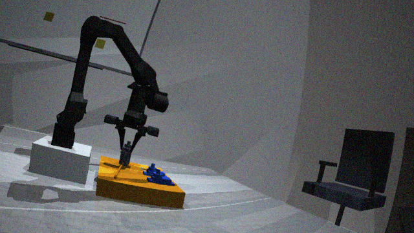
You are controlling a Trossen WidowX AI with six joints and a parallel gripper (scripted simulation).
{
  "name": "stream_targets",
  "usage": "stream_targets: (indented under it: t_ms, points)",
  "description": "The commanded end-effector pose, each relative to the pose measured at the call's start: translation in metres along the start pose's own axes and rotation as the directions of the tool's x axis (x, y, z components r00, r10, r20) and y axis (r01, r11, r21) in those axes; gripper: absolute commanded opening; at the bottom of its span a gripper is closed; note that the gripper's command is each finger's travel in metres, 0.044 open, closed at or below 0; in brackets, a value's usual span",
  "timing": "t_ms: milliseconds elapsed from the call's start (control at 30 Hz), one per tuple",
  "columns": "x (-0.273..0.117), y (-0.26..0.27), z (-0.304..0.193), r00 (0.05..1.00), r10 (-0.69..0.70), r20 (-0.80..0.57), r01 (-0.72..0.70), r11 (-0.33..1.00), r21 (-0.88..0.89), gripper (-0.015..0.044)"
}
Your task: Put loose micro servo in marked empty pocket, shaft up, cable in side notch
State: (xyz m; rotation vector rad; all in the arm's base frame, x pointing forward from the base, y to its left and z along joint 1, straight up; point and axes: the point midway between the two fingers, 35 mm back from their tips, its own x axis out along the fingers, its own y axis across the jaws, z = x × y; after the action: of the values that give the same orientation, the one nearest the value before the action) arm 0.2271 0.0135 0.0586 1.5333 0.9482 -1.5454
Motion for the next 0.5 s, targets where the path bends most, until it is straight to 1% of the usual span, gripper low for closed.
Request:
stream_targets:
  t_ms: [0,467]
  points:
    - [-0.0183,-0.0011,-0.0001,1.0,0.019,-0.017,-0.018,1.0,0.006,0.0]
    - [-0.0214,-0.0031,-0.0023,1.0,0.018,-0.017,-0.018,1.0,0.006,0.0]
